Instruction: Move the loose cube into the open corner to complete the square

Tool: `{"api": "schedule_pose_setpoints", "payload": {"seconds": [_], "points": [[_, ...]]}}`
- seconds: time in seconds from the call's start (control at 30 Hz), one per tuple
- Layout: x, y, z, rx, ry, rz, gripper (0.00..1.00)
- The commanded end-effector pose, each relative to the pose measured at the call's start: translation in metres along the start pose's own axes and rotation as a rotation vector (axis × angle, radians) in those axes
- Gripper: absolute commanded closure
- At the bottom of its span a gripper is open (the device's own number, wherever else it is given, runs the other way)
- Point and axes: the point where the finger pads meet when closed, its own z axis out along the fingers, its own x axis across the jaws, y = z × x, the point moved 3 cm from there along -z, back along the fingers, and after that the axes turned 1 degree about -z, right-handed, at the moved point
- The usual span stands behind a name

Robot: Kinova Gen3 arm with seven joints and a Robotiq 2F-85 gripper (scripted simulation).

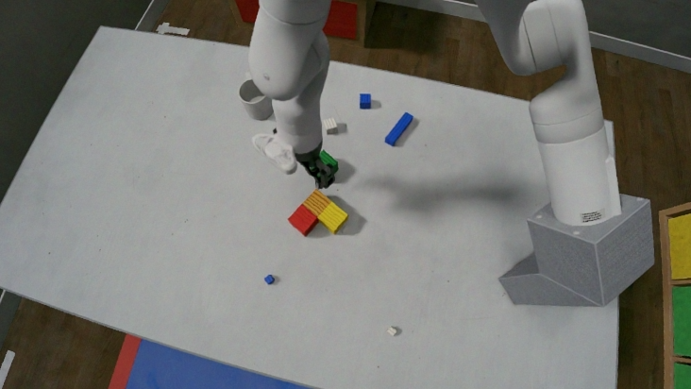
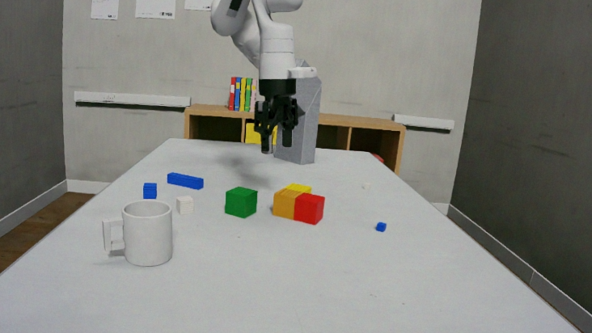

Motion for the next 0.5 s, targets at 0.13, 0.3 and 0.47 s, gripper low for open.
{"api": "schedule_pose_setpoints", "payload": {"seconds": [0.13,0.3,0.47], "points": [[0.004,0.010,0.003,-0.014,0.003,-0.007,0.00],[0.005,0.014,0.004,-0.020,0.004,-0.009,0.00],[0.007,0.018,0.006,-0.025,0.005,-0.010,0.00]]}}
